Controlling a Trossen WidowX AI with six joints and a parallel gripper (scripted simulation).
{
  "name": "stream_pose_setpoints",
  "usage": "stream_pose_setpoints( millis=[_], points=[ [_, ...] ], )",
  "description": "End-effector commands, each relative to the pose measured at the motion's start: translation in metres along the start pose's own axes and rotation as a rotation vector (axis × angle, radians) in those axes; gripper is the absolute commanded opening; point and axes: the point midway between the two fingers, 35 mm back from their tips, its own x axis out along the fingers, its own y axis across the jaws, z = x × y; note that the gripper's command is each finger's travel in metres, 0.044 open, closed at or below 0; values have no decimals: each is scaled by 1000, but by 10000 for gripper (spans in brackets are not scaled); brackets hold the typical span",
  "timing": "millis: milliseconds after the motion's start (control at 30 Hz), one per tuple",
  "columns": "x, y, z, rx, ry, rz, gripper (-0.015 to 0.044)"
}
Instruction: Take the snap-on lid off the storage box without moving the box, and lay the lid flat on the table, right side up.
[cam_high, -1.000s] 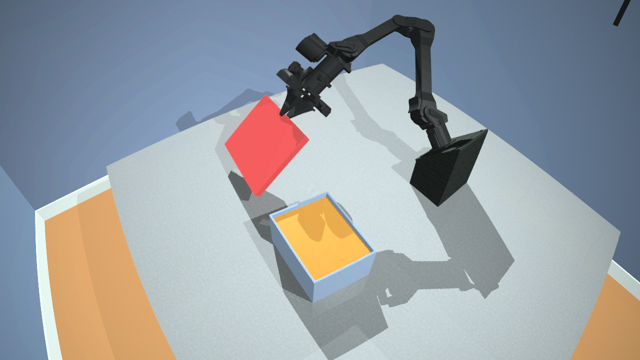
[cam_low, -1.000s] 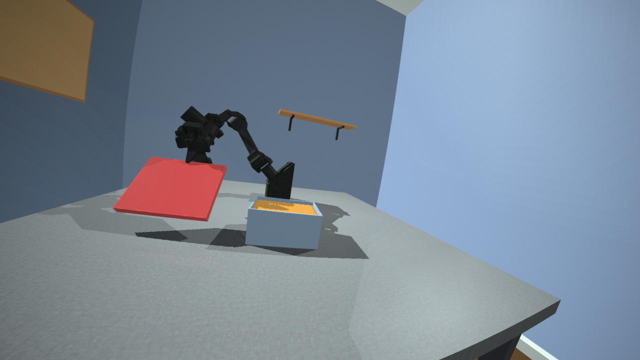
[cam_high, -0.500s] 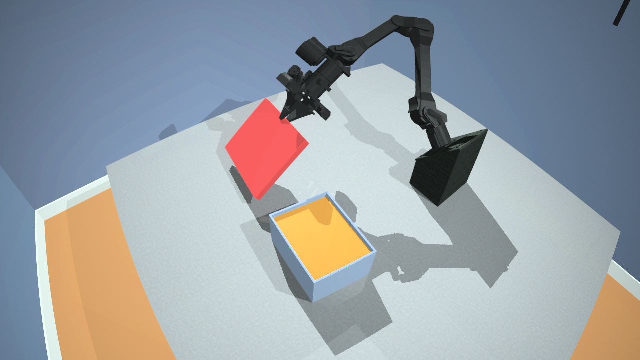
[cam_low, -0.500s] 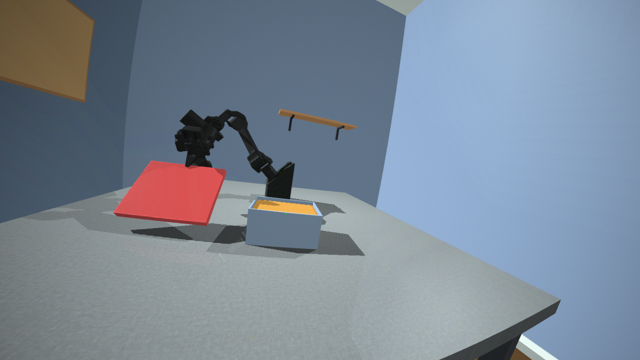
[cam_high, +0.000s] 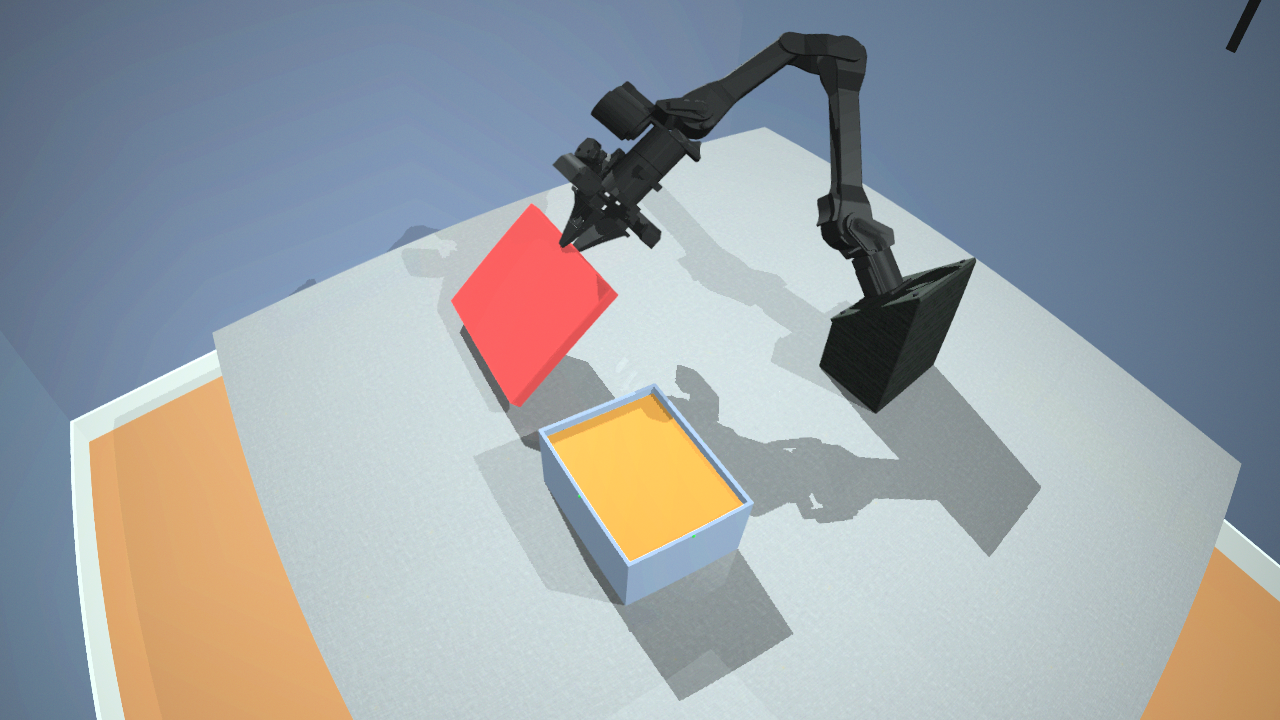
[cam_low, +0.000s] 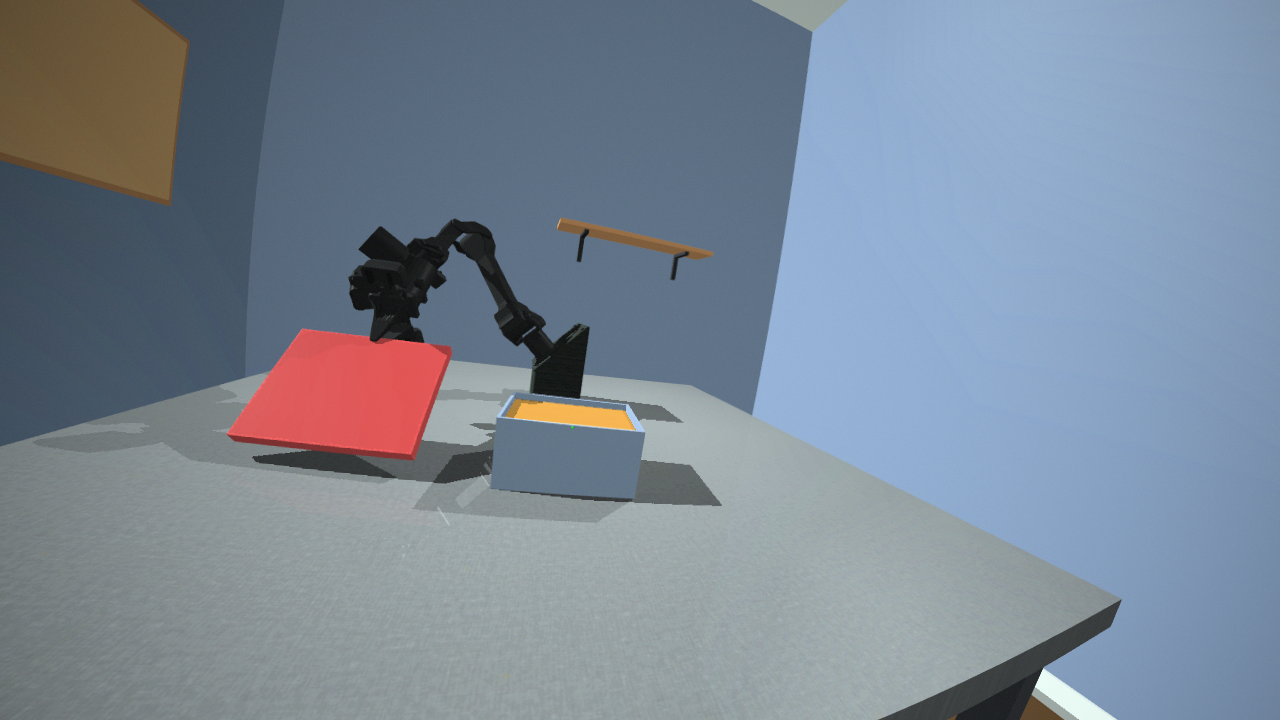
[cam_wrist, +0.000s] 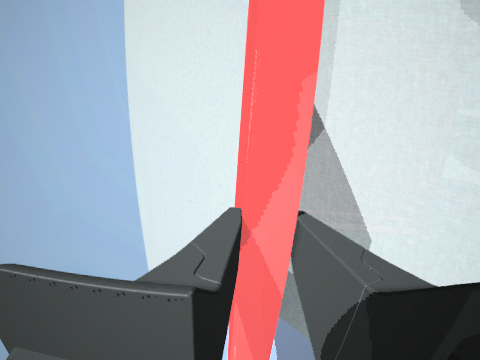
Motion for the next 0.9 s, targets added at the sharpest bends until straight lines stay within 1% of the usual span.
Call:
stream_pose_setpoints(
  millis=[0, 867],
  points=[
    [2, 1, 0, -6, 3, 16, 0],
    [16, -15, 0, -7, 2, 16, 0]
  ],
)
